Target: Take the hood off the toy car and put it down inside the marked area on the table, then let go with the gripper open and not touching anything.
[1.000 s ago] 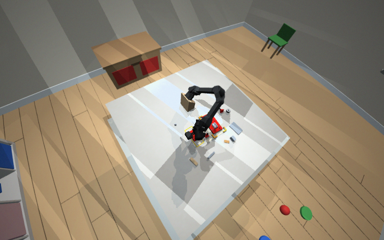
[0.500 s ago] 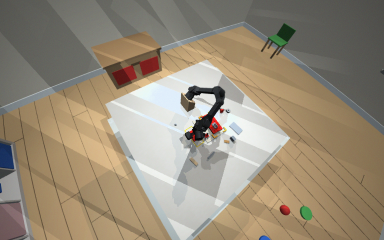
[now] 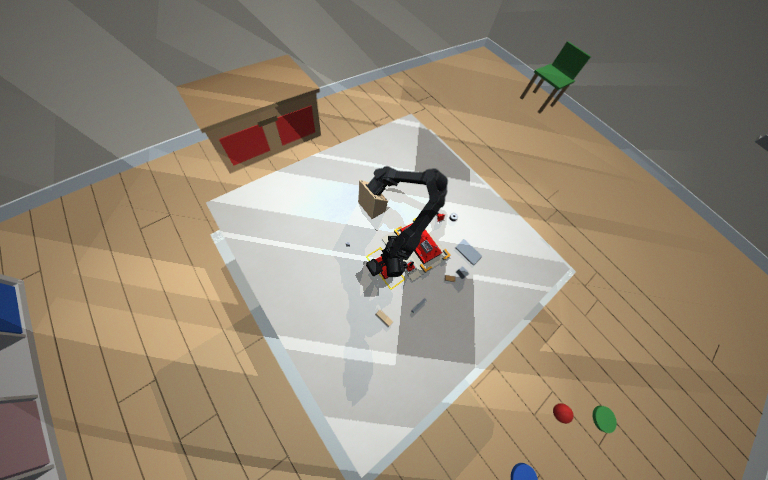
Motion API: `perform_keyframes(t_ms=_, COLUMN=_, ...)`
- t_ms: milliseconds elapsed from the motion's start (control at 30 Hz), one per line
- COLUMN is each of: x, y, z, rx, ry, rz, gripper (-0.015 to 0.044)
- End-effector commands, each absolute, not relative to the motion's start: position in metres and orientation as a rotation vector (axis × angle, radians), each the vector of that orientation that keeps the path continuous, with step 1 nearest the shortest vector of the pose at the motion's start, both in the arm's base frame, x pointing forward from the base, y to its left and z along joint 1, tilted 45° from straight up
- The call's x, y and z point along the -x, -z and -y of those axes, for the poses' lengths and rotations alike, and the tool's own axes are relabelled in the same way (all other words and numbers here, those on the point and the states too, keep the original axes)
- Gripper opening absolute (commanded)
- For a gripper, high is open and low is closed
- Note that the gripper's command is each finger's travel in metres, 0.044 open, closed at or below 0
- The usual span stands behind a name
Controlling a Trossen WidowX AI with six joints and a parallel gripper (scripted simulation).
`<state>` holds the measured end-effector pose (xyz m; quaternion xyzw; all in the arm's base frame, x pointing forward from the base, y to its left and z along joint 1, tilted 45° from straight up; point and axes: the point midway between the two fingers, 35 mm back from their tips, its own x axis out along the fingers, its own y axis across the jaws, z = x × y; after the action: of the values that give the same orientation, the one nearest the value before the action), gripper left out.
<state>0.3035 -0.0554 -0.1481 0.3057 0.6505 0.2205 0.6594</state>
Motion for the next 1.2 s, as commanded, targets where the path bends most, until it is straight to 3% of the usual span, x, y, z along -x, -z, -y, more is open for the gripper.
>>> perform_keyframes(t_ms=0, x=-0.304, y=0.150, z=0.053, rx=-0.701, ry=-0.498, rz=-1.470, gripper=0.0000)
perform_keyframes(t_ms=500, x=-0.304, y=0.155, z=0.048, rx=-0.701, ry=-0.498, rz=-1.470, gripper=0.0000)
perform_keyframes(t_ms=1033, x=-0.304, y=0.154, z=0.050, rx=-0.692, ry=-0.500, rz=-1.472, gripper=0.0420)
perform_keyframes(t_ms=1167, x=-0.304, y=0.145, z=0.060, rx=-0.693, ry=-0.499, rz=-1.472, gripper=0.0440)
